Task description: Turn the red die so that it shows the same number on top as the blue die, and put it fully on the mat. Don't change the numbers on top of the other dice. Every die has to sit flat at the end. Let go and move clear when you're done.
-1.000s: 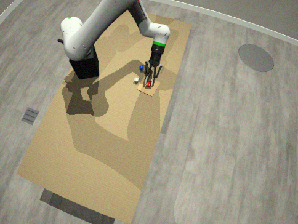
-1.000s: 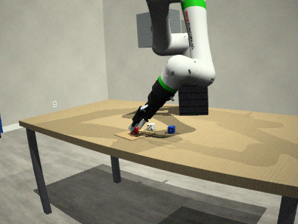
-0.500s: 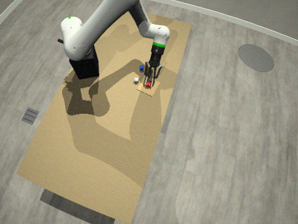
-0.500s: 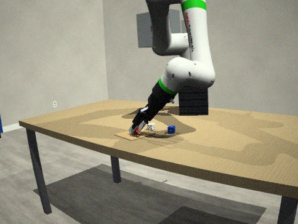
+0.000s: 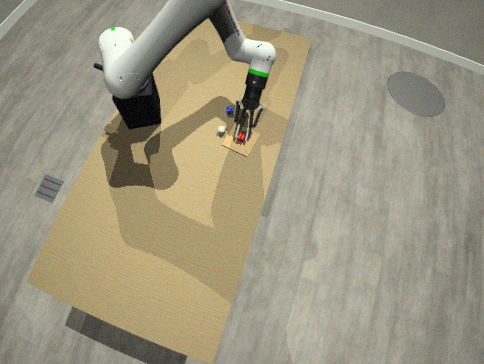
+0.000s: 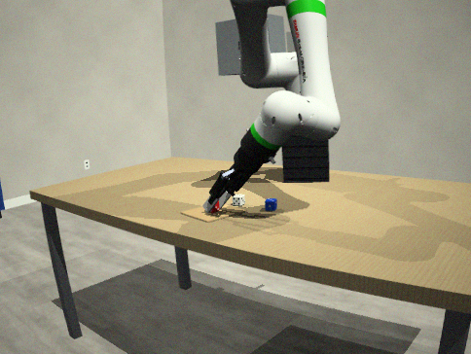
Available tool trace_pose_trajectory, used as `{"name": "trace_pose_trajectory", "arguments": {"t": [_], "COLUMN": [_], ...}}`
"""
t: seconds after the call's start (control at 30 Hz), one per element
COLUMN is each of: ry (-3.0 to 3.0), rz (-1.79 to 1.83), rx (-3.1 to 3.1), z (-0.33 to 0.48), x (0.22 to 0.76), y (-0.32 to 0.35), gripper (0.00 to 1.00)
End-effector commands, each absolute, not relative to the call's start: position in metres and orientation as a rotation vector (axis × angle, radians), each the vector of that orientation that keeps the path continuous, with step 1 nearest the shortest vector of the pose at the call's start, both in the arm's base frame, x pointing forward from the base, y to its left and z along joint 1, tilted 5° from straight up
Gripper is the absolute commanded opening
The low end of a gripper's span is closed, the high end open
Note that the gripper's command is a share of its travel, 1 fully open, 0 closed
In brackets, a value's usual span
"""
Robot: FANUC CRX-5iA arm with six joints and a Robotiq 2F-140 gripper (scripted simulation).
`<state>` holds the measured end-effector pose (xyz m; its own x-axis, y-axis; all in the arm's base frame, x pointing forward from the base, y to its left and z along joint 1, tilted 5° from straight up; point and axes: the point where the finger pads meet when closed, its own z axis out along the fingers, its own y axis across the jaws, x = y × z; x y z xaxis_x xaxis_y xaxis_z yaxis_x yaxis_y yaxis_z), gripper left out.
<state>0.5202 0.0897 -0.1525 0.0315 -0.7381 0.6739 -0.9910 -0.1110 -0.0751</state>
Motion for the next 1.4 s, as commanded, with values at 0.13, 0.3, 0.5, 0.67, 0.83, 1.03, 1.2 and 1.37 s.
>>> {"name": "trace_pose_trajectory", "arguments": {"t": [0.13, 0.3, 0.5, 0.67, 0.83, 1.03, 1.2, 1.37], "ry": [-1.750, -1.750, -1.750, -1.750, -1.750, -1.750, -1.750, -1.750], "rz": [0.814, 0.814, 0.814, 0.814, 0.814, 0.814, 0.814, 0.814], "rx": [1.899, 1.899, 1.899, 1.899, 1.899, 1.899, 1.899, 1.899], "z": [-0.1524, -0.1524, -0.1524, -0.1524, -0.1524, -0.1524, -0.1524, -0.1524], "x": [0.5204, 0.5204, 0.5204, 0.5204, 0.5204, 0.5204, 0.5204, 0.5204], "y": [0.0898, 0.0898, 0.0898, 0.0898, 0.0898, 0.0898, 0.0898, 0.0898], "gripper": [0.28, 0.28, 0.28, 0.28, 0.16, 0.16, 0.16, 0.16]}}
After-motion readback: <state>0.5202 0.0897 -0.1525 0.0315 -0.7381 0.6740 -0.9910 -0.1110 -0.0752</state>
